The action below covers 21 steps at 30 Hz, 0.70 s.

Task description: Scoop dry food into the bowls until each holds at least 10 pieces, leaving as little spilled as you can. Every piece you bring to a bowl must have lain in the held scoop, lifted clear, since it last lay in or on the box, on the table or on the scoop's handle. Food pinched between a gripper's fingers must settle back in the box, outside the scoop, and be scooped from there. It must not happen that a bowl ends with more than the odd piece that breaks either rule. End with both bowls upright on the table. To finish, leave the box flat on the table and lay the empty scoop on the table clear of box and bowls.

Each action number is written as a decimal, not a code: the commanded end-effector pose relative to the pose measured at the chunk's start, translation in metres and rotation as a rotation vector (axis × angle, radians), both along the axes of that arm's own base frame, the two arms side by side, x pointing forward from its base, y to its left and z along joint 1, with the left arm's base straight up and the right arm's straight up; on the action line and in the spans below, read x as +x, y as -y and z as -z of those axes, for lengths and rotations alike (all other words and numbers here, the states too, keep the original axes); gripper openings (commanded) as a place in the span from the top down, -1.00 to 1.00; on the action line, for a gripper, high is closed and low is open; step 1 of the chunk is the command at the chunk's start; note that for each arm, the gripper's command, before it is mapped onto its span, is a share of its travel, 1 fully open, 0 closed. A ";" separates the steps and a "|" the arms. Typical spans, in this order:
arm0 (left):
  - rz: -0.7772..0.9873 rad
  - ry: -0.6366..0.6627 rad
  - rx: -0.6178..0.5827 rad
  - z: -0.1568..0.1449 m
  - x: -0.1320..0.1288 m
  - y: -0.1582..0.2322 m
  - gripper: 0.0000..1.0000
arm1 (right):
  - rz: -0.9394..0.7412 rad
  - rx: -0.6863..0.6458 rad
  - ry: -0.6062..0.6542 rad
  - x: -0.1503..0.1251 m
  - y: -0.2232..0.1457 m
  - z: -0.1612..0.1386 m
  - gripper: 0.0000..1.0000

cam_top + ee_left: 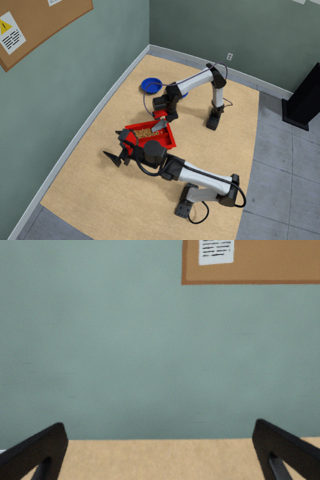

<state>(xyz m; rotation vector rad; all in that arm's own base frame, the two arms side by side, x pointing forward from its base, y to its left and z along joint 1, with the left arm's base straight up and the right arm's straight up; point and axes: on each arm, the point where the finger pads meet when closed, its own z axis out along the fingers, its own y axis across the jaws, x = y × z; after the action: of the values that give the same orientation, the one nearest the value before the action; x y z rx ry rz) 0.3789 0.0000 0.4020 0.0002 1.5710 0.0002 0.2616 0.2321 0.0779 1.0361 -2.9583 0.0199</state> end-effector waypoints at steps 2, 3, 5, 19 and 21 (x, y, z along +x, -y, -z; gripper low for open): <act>0.000 0.040 -0.001 -0.016 -0.004 0.000 -1.00 | 0.002 -0.001 -0.013 0.009 -0.002 -0.005 1.00; 0.000 0.040 -0.001 -0.016 -0.004 0.000 -1.00 | 0.002 -0.004 -0.018 0.010 -0.002 -0.004 1.00; 0.000 0.040 -0.001 -0.016 -0.004 0.000 -1.00 | -0.012 0.031 0.033 0.009 -0.008 -0.021 1.00; 0.000 0.040 -0.001 -0.016 -0.004 0.000 -1.00 | -0.001 0.007 0.003 0.016 -0.009 0.015 1.00; 0.000 0.040 -0.001 -0.016 -0.004 0.000 -1.00 | -0.004 0.011 0.007 0.014 -0.008 0.015 1.00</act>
<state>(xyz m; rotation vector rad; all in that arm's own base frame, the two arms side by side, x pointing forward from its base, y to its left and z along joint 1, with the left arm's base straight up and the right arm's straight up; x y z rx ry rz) 0.3789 0.0000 0.4020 0.0002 1.5710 0.0002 0.2697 0.2373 0.0627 1.0321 -2.9408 0.0283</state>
